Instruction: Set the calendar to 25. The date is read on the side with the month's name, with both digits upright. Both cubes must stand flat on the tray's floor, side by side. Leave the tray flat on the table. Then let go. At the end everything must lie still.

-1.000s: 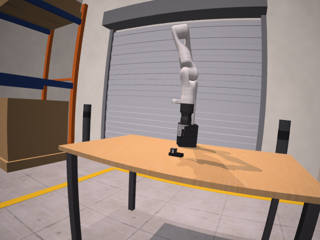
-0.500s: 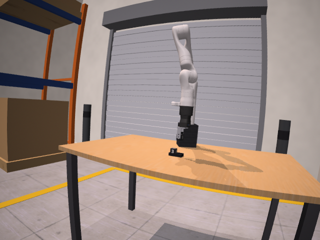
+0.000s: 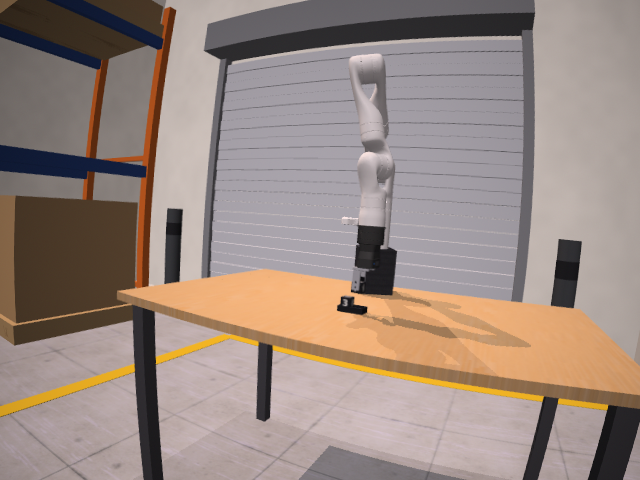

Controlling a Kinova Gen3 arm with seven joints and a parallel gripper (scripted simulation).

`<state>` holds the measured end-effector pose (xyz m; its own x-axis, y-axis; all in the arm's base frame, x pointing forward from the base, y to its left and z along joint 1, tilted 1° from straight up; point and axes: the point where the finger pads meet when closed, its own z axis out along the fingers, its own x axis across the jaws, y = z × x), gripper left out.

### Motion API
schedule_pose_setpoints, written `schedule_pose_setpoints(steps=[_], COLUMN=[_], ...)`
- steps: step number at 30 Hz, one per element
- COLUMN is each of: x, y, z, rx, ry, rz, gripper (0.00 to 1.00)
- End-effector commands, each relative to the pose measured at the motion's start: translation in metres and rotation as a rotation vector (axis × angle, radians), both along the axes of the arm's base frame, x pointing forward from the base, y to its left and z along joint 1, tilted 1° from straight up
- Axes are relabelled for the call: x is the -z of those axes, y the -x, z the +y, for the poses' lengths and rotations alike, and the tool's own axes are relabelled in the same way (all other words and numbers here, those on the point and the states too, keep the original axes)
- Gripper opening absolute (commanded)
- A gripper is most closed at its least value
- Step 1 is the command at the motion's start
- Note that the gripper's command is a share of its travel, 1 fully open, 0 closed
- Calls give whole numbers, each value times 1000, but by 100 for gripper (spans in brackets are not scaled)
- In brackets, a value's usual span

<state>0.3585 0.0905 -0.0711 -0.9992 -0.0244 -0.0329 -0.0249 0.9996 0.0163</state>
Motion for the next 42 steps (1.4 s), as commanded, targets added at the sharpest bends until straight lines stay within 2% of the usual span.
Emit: schedule_pose_setpoints(steps=[1,42], x=[9,12], y=[5,5], z=[3,3], rx=[-12,-12], ry=[4,4], rz=[11,11], gripper=[60,60])
